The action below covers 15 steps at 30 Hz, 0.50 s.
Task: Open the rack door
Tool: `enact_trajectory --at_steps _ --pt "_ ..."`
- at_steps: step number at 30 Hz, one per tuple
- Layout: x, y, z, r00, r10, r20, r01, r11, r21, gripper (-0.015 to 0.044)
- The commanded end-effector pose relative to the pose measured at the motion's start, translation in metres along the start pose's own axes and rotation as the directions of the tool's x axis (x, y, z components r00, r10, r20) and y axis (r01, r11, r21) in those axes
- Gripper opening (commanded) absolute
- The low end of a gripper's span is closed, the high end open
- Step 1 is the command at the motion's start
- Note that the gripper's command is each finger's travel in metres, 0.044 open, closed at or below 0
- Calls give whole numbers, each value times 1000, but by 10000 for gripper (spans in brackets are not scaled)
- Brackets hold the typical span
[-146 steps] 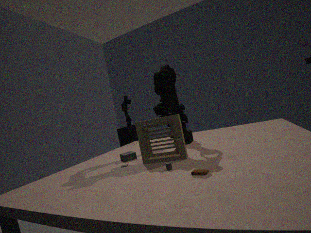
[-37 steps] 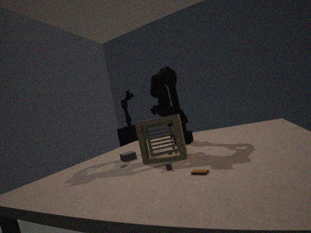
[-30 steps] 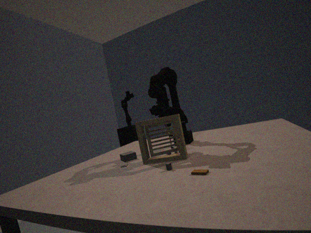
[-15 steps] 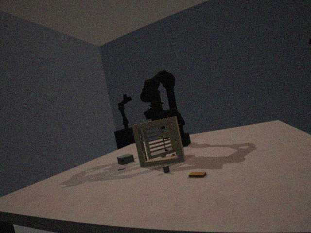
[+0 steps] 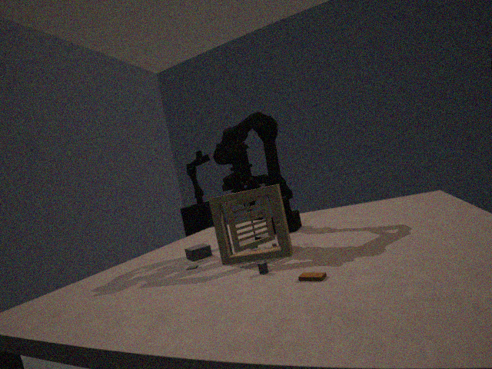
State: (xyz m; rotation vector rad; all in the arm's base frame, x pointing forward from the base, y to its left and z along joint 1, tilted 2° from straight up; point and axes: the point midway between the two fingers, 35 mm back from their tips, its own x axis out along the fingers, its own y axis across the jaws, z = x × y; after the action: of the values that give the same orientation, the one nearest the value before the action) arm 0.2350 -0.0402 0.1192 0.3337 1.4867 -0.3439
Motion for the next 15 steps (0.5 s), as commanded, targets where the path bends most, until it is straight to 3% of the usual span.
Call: enact_trajectory --at_steps 1,15 --pt "0 -5 2 1000 6 4 -6 998 -70 11" --pt "0 -28 12 1000 4 4 -3 968 -250 11"
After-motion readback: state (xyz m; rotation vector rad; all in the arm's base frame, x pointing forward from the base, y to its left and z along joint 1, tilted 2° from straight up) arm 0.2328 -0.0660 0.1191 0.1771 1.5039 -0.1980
